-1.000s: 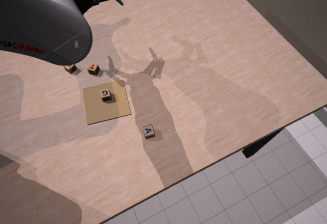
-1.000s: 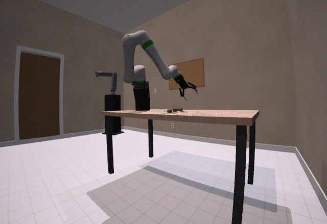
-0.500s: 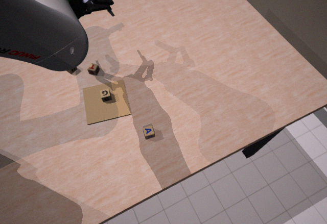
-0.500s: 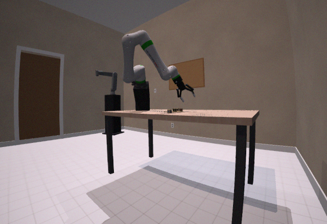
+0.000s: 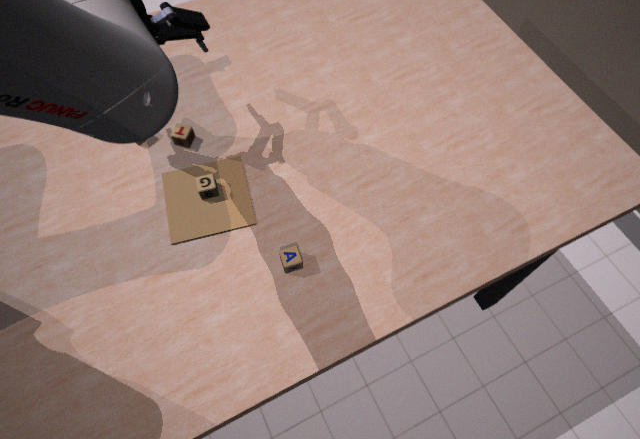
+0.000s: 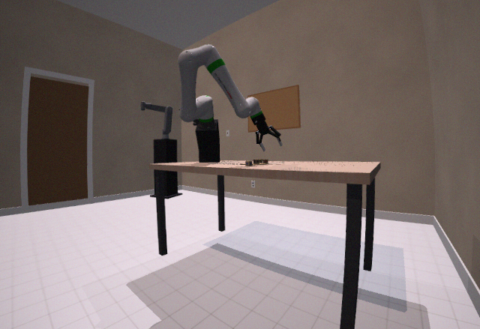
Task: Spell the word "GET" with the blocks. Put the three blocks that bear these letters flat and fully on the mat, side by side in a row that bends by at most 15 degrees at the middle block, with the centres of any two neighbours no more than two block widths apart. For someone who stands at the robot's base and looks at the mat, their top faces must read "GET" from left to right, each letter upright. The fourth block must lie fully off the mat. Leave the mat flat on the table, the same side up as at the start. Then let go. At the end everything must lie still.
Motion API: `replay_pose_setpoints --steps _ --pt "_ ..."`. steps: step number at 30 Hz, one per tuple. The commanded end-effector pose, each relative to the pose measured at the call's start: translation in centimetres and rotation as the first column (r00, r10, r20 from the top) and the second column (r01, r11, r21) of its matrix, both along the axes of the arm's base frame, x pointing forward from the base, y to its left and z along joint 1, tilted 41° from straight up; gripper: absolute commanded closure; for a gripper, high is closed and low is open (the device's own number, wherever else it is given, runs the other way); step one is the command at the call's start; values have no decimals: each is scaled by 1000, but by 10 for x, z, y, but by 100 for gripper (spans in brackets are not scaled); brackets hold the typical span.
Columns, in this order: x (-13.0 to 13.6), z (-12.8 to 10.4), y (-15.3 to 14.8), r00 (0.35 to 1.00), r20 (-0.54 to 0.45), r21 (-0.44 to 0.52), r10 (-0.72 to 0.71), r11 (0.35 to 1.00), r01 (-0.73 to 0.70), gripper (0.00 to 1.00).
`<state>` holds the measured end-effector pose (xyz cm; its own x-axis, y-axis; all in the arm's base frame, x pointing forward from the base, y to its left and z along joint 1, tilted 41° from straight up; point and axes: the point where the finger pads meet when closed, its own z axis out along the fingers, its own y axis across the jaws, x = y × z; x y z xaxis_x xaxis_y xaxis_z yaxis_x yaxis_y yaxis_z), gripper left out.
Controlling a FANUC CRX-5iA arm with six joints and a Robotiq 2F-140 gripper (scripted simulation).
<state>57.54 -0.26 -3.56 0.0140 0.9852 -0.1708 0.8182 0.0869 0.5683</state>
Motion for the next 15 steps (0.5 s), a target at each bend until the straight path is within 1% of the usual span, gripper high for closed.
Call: replay_pose_setpoints --steps 1,5,6,12,13,15 --pt "0 0 1 1000 1 -15 -11 1000 11 0" --pt "0 0 1 1000 1 -15 -11 1000 11 0" --pt "-28 -17 -12 995 -69 -16 -71 997 70 0" --pt "-28 -17 -12 995 -69 -16 -71 997 70 0" --pt "-50 -29 -23 985 -120 -25 -121 993 119 0" --pt "-50 -29 -23 985 -120 -25 -121 993 119 0"
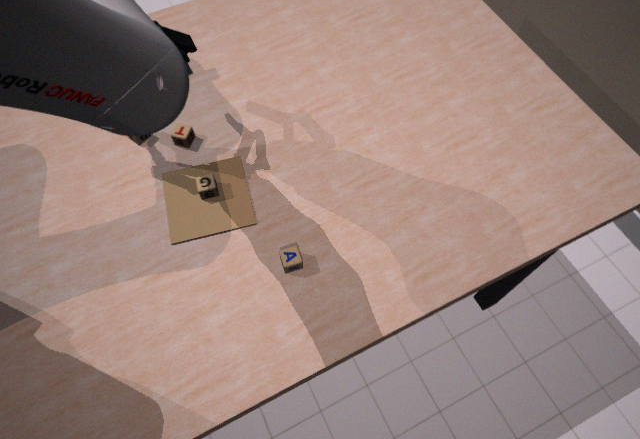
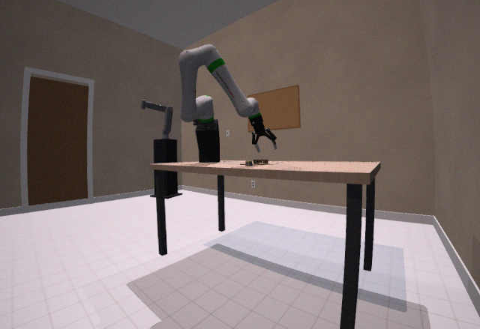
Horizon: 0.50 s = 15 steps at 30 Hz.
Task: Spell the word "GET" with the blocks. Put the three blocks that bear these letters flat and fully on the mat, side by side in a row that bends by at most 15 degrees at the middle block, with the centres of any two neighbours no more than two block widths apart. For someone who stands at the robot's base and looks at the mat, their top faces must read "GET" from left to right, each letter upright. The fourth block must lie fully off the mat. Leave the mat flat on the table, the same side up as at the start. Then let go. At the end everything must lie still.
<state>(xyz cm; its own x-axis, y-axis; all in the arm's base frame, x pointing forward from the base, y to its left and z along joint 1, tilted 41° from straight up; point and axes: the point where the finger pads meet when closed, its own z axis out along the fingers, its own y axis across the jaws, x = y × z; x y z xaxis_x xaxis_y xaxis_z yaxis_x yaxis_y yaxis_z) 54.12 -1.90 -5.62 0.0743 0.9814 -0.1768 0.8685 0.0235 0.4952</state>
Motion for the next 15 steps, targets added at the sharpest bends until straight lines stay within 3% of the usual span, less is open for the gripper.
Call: replay_pose_setpoints --steps 1,5,15 --pt "-32 -16 -15 994 -70 -25 -81 997 79 0" --pt "-46 -21 -23 989 -98 -34 -113 993 110 0" --pt "-46 -21 -23 988 -99 -35 -114 993 111 0"
